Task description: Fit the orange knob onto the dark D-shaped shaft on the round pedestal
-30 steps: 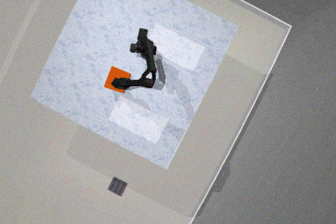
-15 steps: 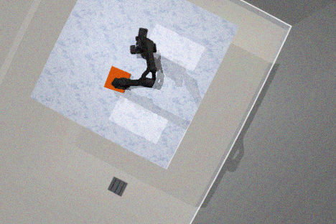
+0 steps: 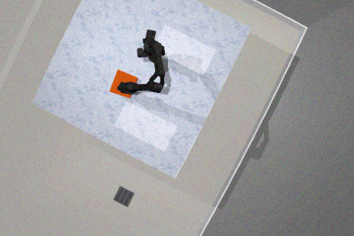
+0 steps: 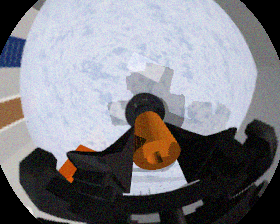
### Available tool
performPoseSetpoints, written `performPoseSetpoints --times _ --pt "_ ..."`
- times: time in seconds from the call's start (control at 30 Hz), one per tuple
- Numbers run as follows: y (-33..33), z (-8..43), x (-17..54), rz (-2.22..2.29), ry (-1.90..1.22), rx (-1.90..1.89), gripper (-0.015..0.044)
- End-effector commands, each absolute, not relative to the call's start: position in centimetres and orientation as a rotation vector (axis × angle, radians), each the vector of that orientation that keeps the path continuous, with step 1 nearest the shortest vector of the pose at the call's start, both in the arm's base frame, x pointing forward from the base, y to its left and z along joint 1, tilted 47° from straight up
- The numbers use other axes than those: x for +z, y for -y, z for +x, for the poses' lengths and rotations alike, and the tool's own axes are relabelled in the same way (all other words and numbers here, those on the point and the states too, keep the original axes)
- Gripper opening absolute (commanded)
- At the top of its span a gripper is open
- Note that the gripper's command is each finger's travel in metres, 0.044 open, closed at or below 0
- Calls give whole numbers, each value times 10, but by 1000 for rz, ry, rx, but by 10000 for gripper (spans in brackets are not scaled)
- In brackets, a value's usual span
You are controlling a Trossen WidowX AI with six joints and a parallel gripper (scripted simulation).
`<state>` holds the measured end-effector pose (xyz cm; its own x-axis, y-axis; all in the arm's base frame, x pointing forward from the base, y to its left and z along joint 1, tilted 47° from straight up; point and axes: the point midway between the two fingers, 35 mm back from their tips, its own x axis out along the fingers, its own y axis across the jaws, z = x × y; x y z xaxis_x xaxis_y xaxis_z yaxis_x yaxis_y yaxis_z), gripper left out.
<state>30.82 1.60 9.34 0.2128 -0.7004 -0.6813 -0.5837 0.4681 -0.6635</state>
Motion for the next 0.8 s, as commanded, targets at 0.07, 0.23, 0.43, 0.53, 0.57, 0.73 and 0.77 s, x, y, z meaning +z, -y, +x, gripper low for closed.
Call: performPoseSetpoints --times 0.07,0.23,0.43,0.53,0.57,0.73,0.77 --pt "-15 309 94 -1203 -1456 -118 0" --pt "-19 308 95 -1203 -1456 -117 0" --pt "-20 308 95 -1246 -1467 -79 0" --pt "-21 309 95 -1338 -1488 5 0" --pt "-20 309 95 -1363 -1494 28 0" --pt "-19 309 94 -1372 -1495 36 0" --pt "-19 309 94 -1372 -1495 36 0"
